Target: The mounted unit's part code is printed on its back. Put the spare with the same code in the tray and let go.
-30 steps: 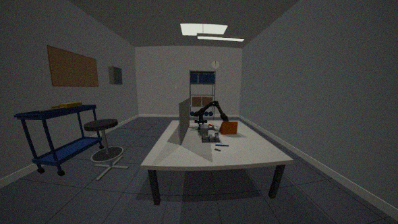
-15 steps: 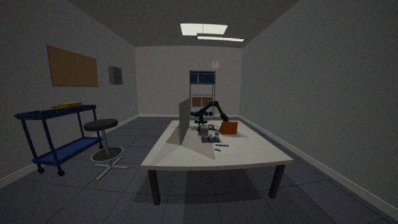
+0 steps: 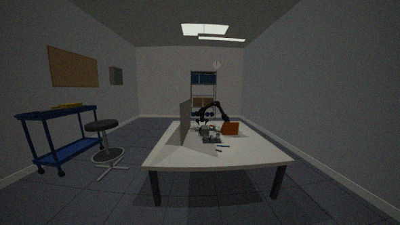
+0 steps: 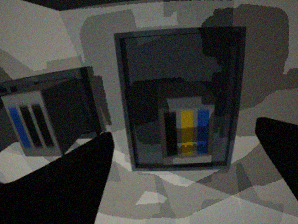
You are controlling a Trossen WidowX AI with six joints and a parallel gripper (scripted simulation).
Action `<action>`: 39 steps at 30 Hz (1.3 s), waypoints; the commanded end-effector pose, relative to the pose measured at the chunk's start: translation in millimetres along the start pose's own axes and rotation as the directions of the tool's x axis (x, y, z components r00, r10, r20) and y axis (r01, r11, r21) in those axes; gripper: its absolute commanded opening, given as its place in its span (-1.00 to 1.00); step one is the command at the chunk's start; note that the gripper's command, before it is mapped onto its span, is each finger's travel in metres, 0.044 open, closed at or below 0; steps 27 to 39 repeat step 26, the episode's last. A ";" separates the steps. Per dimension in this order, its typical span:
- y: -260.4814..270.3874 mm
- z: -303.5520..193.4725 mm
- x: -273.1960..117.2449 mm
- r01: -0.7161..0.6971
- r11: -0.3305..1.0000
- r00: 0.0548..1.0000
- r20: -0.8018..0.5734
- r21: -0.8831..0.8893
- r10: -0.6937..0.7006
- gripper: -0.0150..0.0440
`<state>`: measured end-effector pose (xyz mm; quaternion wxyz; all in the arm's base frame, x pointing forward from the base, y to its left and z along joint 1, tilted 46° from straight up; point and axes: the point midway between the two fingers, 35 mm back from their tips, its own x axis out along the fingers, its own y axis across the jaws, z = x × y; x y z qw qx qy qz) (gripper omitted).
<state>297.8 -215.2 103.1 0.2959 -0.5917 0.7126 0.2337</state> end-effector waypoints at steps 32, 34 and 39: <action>2.1 -0.5 -71.7 0.021 1.000 1.000 -0.005 -0.003 -0.021 1.00; 2.1 -0.5 -71.7 0.021 1.000 1.000 -0.005 -0.003 -0.021 1.00; 2.1 -0.5 -71.7 0.021 1.000 1.000 -0.005 -0.003 -0.021 1.00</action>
